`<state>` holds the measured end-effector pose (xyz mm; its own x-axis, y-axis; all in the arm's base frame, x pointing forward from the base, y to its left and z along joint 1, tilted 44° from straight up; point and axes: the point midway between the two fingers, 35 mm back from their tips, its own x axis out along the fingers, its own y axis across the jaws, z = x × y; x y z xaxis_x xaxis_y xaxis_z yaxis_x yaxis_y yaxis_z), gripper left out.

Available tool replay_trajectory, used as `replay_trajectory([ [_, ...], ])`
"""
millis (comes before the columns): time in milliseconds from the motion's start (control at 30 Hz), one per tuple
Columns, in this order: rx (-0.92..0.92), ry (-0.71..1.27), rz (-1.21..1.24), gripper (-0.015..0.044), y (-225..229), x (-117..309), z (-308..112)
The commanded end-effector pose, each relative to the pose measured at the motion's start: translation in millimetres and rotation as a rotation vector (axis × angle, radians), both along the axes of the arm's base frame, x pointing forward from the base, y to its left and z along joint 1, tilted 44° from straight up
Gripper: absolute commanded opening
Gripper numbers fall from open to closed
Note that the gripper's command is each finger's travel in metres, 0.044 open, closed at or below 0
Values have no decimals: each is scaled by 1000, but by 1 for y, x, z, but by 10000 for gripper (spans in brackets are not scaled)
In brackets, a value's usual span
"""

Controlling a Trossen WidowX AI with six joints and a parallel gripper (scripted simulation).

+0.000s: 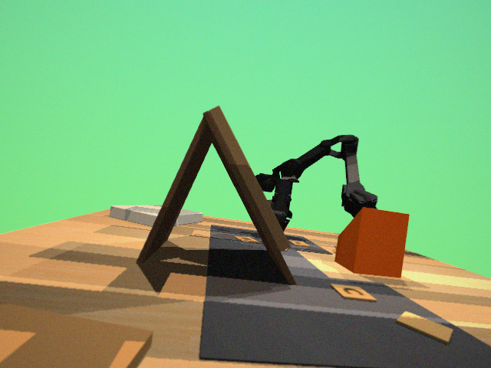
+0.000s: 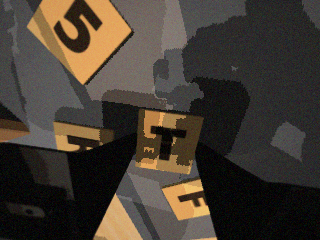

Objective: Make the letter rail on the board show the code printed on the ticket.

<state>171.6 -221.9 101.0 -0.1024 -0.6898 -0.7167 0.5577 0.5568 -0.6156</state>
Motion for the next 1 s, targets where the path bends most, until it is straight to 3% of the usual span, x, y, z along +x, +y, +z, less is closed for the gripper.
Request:
replay_trajectory([
  [0,-7,-5,-4,0,2,0,2],
  [967,-6,-5,-4,0,18,1,6],
])
